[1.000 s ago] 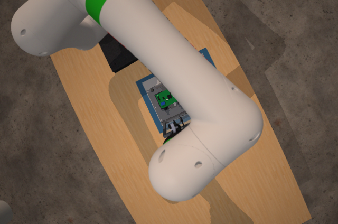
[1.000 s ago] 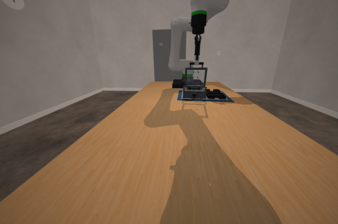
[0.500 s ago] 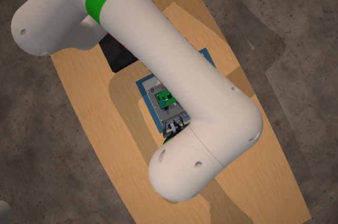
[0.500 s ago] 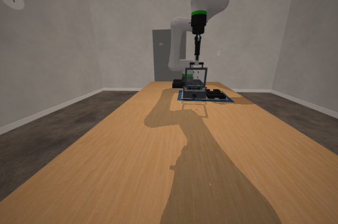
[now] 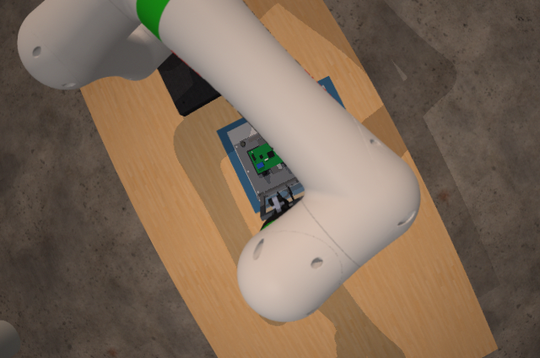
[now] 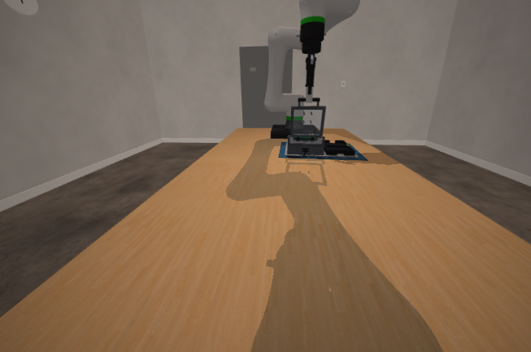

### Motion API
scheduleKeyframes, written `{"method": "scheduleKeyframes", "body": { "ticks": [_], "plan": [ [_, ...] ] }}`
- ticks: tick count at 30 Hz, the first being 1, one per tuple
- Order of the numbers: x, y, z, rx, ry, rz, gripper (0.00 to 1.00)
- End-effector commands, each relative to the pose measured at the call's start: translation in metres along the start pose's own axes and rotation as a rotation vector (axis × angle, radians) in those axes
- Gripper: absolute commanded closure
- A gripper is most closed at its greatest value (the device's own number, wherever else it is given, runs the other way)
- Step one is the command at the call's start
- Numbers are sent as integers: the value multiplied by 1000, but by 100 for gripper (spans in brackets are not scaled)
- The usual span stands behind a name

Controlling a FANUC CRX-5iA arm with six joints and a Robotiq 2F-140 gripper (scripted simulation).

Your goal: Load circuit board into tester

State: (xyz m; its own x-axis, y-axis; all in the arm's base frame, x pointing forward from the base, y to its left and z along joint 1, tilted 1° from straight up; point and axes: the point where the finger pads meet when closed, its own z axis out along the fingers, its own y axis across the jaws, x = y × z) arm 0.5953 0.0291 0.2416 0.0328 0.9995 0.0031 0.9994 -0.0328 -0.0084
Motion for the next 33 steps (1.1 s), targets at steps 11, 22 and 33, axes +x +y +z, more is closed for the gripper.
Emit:
{"method": "scheduleKeyframes", "body": {
  "ticks": [11,22,33],
  "plan": [
    [0,-1,0,0,0,0,100],
    [0,-3,-1,0,0,0,100],
    [0,-7,-2,0,0,0,100]
  ]
}}
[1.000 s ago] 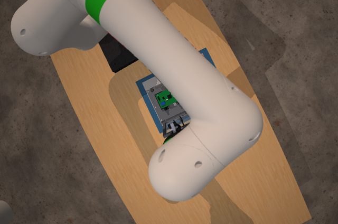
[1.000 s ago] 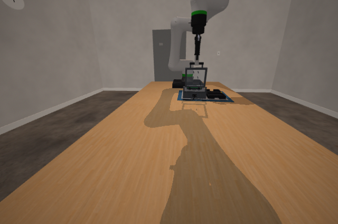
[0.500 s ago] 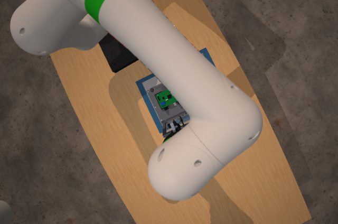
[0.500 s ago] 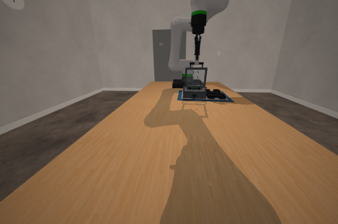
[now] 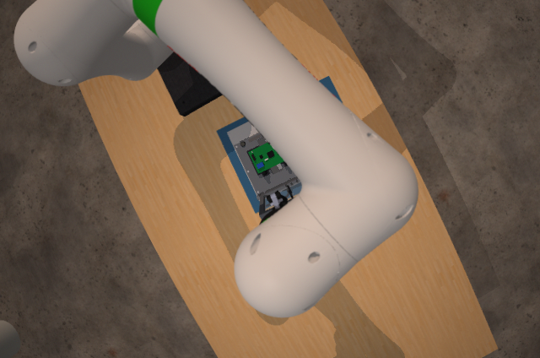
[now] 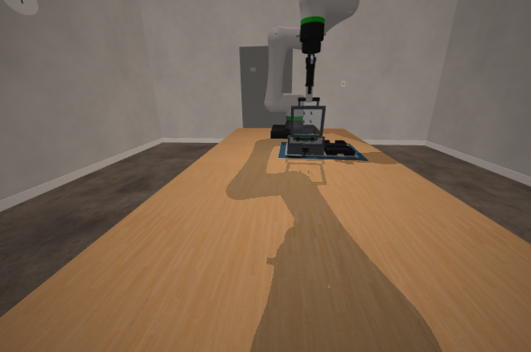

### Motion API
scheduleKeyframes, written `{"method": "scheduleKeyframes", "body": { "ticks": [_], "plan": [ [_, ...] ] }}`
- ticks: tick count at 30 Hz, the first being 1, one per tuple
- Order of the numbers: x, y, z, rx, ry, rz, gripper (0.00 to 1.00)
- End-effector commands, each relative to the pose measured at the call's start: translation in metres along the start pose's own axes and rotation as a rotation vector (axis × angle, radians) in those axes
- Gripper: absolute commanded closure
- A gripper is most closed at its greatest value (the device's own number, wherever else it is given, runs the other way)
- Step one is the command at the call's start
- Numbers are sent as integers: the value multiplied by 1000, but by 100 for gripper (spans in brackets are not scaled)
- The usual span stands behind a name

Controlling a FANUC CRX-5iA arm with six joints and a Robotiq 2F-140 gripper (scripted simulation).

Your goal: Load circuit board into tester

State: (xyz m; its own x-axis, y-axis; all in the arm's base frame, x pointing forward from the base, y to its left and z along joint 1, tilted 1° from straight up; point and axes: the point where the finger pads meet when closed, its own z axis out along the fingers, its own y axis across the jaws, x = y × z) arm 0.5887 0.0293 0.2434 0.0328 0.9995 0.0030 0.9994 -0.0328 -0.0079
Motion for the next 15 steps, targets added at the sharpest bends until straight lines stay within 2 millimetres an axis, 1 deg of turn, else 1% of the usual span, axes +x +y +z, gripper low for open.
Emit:
{"method": "scheduleKeyframes", "body": {
  "ticks": [1,15],
  "plan": [
    [0,-1,0,0,0,0,100],
    [0,-9,-2,0,0,0,100]
  ]
}}
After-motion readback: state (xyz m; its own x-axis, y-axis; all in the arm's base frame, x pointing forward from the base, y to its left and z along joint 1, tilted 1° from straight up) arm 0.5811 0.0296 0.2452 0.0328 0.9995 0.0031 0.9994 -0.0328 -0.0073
